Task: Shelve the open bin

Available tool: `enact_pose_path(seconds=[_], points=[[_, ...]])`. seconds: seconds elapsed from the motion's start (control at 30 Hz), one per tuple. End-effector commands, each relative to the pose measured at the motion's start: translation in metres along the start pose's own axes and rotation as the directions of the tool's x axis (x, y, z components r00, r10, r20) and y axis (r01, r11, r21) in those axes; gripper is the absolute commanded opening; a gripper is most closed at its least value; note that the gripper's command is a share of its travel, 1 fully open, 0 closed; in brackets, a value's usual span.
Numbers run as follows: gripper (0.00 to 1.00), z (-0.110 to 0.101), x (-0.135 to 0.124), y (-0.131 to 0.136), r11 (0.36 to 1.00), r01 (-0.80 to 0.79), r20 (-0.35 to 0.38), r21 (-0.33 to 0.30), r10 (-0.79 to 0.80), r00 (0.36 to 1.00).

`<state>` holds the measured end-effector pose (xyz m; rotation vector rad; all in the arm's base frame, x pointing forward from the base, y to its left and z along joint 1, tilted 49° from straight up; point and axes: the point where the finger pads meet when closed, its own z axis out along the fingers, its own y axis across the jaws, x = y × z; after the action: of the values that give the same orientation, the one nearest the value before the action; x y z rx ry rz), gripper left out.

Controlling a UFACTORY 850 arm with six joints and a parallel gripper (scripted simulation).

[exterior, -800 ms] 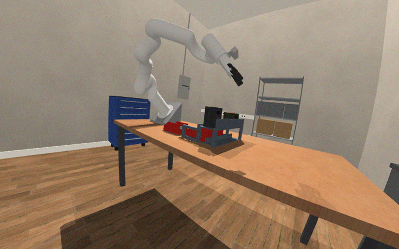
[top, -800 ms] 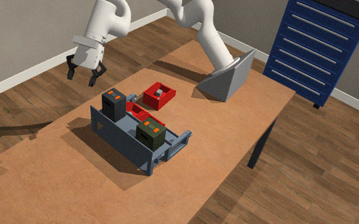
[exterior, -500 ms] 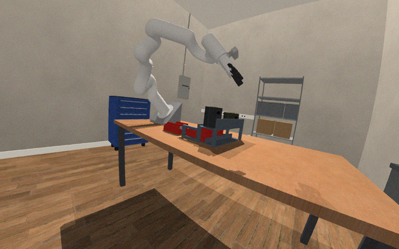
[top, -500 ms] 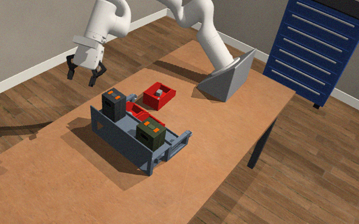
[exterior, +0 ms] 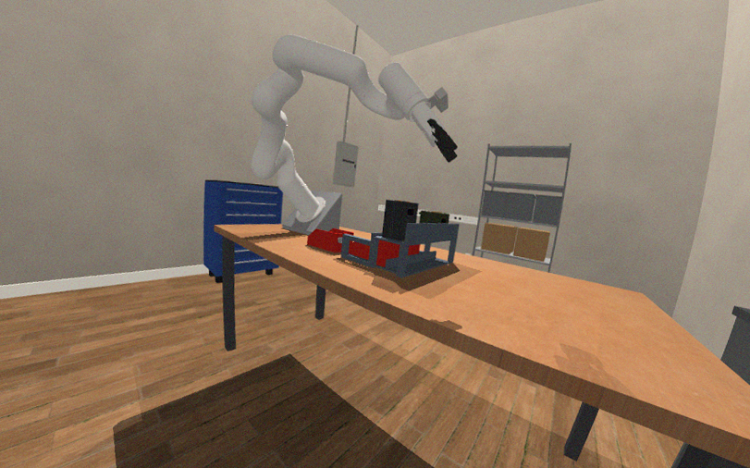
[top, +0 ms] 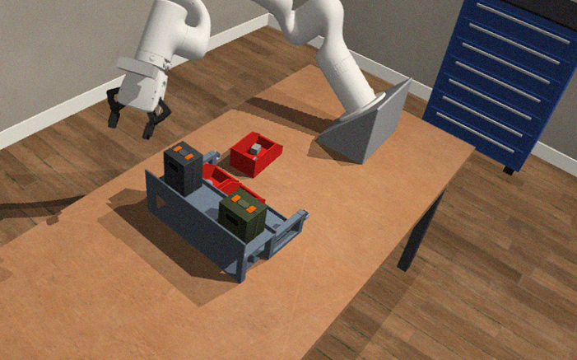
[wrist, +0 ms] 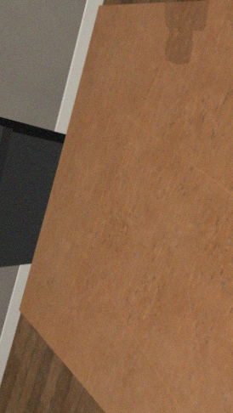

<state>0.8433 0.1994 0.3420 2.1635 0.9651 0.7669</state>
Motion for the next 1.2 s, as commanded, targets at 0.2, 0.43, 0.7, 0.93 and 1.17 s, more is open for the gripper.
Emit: enact_pose_path(seconds=[0.2, 0.43, 0.7, 0.93, 1.17], points=[[1.0, -0.001, 0.001, 0.0, 1.0, 0.0, -0.002, -0.001, 0.0, 1.0], [1.0, -0.001, 0.001, 0.0, 1.0, 0.0, -0.002, -0.001, 0.0, 1.0], [1.0, -0.001, 0.001, 0.0, 1.0, 0.0, -0.002, -0.001, 0.0, 1.0], [1.0, -0.013, -0.013, -0.007, 1.0, 0.0, -0.002, -0.001, 0.0, 1.0], [1.0, -0.032, -0.033, -0.019, 1.0, 0.0, -0.002, -0.001, 0.0, 1.0]])
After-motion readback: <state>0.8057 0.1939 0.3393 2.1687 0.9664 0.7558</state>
